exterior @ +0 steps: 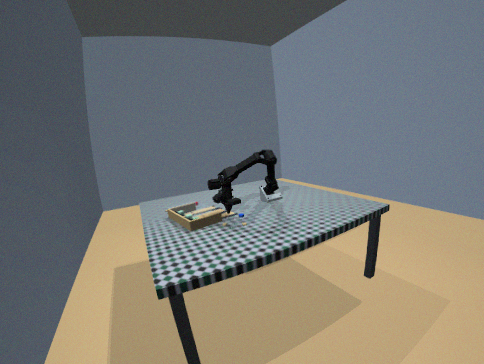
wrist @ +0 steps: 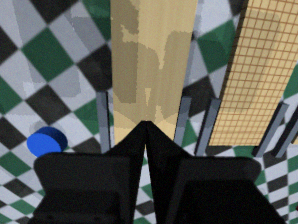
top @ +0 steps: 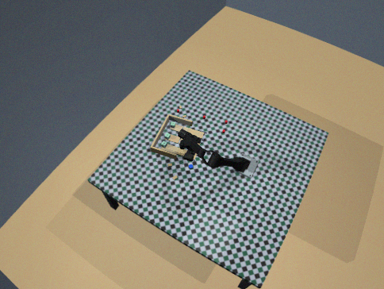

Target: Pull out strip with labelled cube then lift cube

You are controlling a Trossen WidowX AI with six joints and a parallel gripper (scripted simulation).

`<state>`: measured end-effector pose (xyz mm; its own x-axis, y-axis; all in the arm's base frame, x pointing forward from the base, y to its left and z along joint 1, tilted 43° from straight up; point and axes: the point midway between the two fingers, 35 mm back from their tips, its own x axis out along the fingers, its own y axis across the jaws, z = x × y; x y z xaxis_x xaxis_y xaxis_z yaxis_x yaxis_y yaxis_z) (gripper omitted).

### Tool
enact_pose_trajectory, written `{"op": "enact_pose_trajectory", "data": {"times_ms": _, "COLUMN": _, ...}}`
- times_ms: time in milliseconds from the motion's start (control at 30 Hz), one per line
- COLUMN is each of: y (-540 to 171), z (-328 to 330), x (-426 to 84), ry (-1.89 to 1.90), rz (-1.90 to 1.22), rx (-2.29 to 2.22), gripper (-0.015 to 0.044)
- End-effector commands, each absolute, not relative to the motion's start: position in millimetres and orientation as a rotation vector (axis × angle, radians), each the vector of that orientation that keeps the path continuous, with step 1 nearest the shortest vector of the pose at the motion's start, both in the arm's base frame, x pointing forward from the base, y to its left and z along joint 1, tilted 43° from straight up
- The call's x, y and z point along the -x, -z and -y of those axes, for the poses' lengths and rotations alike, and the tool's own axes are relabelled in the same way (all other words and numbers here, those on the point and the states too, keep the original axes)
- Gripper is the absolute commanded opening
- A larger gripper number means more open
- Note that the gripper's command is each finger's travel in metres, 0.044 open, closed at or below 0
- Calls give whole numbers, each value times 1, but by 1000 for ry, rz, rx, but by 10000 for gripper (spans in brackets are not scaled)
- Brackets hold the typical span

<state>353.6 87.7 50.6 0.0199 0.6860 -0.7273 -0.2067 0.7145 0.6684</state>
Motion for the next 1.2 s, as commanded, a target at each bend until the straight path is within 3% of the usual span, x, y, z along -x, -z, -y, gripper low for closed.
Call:
{"op": "enact_pose_trajectory", "data": {"times_ms": 0, "y": -45, "z": -90, "x": -341, "ry": -736, "rz": -1406, "rx": -429, "gripper": 0}}
{"op": "enact_pose_trajectory", "data": {"times_ms": 1167, "y": -37, "z": -83, "x": -291, "ry": -736, "rz": -1409, "rx": -430, "gripper": 0}}
